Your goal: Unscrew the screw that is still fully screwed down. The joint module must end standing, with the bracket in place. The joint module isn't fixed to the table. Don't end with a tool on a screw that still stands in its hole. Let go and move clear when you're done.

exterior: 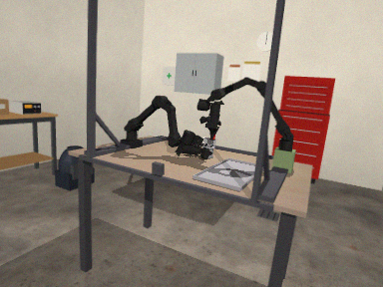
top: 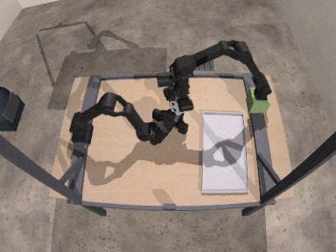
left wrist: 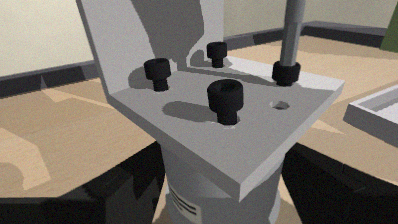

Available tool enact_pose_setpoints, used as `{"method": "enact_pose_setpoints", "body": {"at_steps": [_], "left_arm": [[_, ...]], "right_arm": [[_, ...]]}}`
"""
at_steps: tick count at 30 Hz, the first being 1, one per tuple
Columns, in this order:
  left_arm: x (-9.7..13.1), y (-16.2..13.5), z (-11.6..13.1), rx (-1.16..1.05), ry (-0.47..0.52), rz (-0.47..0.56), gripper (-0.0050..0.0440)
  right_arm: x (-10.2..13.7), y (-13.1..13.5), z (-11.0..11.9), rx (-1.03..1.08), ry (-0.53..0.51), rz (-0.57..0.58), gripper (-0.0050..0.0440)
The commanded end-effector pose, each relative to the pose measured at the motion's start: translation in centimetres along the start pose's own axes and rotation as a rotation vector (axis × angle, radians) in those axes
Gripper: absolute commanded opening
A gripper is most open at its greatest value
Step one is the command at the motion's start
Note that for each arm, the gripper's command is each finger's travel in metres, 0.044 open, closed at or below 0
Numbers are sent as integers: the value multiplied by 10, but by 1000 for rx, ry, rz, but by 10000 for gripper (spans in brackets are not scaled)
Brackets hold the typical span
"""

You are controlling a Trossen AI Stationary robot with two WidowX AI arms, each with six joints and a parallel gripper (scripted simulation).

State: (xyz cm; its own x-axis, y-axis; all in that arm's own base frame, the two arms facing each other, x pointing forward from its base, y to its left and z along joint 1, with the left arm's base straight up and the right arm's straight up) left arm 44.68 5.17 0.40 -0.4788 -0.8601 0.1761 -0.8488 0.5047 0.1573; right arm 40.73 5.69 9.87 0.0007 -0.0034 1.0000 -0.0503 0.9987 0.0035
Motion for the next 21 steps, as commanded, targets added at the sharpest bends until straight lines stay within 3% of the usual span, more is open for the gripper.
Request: {"method": "enact_pose_setpoints", "body": {"at_steps": [1, 13, 18, 21], "left_arm": [[-2, -1, -11, 25, -13, -1, 245], [-2, -1, -11, 25, -13, -1, 245], [-2, -1, -11, 25, -13, -1, 245], [-2, -1, -11, 25, -13, -1, 245]], "right_arm": [[6, 2, -2, 49, -15, 2, 130], [6, 2, -2, 543, -13, 8, 130], [6, 2, -2, 543, -13, 7, 130], [6, 2, -2, 667, -12, 9, 130]]}}
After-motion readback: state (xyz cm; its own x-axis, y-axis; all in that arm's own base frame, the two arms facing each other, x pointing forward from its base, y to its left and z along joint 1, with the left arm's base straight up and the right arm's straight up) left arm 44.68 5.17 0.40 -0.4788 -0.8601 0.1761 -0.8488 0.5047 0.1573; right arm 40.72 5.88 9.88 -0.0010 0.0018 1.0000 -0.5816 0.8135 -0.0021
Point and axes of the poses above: on each arm, the point midway between the two fingers, 35 mm back from their tips, its own x axis back along the fingers, its own y axis across the jaws, z = x × y, the point moved 6 cm from there along x, back along the fingers, and after that the axes turned 9 degrees about -x, right-handed, at the moved point
